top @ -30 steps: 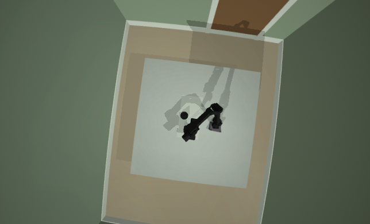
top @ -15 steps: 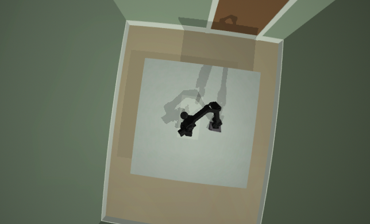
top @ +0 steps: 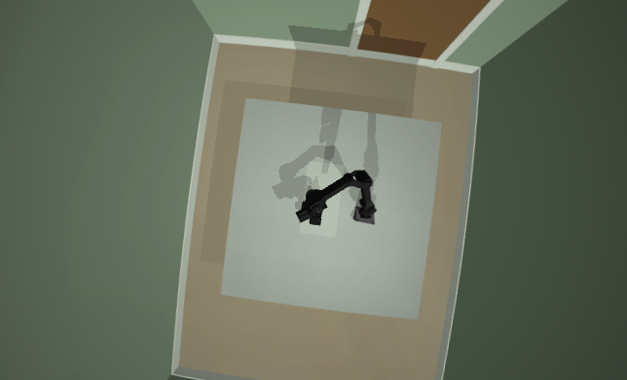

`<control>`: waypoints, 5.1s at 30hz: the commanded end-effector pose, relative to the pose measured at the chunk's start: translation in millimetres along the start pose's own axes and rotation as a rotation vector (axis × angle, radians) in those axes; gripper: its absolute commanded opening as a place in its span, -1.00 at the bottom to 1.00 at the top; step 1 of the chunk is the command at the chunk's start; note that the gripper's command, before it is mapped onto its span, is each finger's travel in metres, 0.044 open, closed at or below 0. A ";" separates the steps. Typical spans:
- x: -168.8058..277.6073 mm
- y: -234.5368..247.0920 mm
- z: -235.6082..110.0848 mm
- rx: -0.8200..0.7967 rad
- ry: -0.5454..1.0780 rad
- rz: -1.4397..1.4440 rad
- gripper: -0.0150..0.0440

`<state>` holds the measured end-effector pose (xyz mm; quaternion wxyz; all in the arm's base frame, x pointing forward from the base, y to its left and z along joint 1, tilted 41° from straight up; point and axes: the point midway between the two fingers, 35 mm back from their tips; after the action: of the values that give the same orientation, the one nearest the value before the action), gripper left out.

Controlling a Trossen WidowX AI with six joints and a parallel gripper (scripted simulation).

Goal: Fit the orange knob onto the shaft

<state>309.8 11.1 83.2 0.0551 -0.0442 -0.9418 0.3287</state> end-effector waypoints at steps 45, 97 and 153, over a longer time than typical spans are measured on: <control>-35.9 -58.7 43.0 0.030 -0.012 0.014 -0.49; -36.7 -58.9 40.7 0.031 -0.009 -0.185 -0.49; -34.2 -58.2 45.0 0.031 -0.009 -0.196 -0.49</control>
<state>335.9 -66.1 83.3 0.0837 0.0487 -0.9366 0.3367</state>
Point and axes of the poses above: the point midway between the two fingers, 35 mm back from their tips, its own z axis out along the fingers, its own y axis across the jaws, x = y × z, and after that the axes turned 5 degrees about -z, right-handed
